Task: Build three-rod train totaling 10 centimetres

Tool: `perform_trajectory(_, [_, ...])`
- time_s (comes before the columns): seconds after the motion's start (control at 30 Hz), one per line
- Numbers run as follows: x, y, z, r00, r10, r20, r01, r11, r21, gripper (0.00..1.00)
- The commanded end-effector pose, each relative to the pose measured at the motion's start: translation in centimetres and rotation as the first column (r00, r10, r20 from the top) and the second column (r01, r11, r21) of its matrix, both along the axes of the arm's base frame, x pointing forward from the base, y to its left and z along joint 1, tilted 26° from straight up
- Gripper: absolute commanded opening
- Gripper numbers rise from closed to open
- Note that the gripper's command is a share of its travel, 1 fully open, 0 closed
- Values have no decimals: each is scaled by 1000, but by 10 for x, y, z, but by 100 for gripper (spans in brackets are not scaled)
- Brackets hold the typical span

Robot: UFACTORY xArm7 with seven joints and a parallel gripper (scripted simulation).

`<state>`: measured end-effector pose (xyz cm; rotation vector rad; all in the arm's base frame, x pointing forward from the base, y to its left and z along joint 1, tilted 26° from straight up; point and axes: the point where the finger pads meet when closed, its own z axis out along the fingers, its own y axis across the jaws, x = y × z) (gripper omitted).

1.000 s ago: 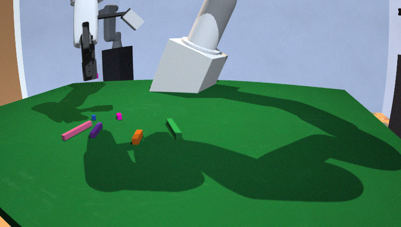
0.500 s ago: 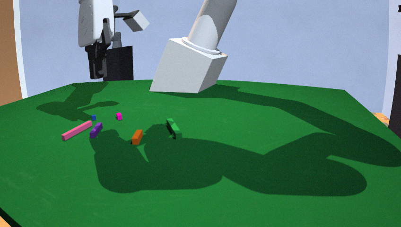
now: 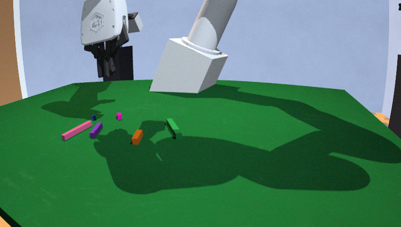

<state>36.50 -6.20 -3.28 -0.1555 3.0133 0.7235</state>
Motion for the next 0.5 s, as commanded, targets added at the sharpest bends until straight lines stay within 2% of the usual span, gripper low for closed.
perform_trajectory(0.0, [-2,3,4,986,140,90,-140,990,-8,4])
perform_trajectory(0.23, [-7,10,8,921,341,187,-338,940,-47,4])
perform_trajectory(0.3, [-7,10,8,921,341,187,-338,940,-47,4])
perform_trajectory(0.47, [-11,15,11,829,496,258,-490,867,-94,4])
